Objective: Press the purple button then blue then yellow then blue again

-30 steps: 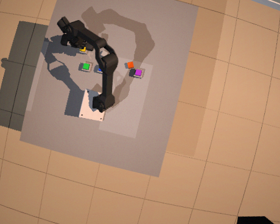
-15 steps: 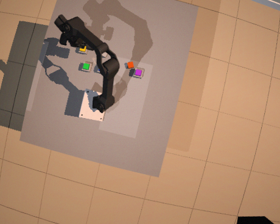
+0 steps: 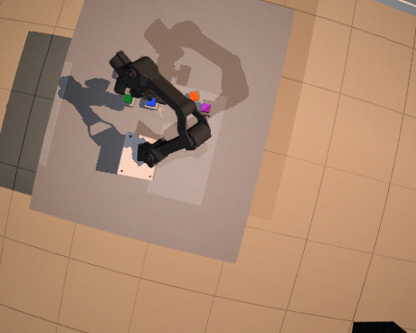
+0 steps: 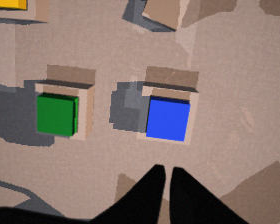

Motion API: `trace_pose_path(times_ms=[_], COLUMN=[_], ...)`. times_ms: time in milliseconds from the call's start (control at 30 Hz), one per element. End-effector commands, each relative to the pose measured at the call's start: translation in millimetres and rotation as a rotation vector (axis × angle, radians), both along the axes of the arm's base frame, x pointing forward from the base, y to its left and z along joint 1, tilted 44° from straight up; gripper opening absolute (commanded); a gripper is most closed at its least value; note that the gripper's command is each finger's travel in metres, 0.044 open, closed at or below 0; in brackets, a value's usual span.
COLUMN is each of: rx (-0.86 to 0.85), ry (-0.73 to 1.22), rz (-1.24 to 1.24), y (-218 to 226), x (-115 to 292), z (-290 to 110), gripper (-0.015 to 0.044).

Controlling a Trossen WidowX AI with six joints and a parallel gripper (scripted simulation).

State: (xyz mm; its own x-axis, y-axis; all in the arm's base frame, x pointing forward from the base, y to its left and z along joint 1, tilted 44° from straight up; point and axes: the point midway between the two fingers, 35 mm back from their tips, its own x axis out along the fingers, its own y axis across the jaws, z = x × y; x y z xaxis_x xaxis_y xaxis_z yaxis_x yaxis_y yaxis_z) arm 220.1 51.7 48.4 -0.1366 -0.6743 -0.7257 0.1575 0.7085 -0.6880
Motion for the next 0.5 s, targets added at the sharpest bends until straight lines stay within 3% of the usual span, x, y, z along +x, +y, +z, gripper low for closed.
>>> trace_pose_path(times_ms=[0, 167, 467], rx=[-0.003, -0.004, -0.005], ry=[0.002, 0.001, 0.001], rz=[0.006, 0.006, 0.006], y=[-9, -45, -51], x=[-4, -12, -13], z=[-4, -41, -48], gripper=[0.002, 0.002, 0.002])
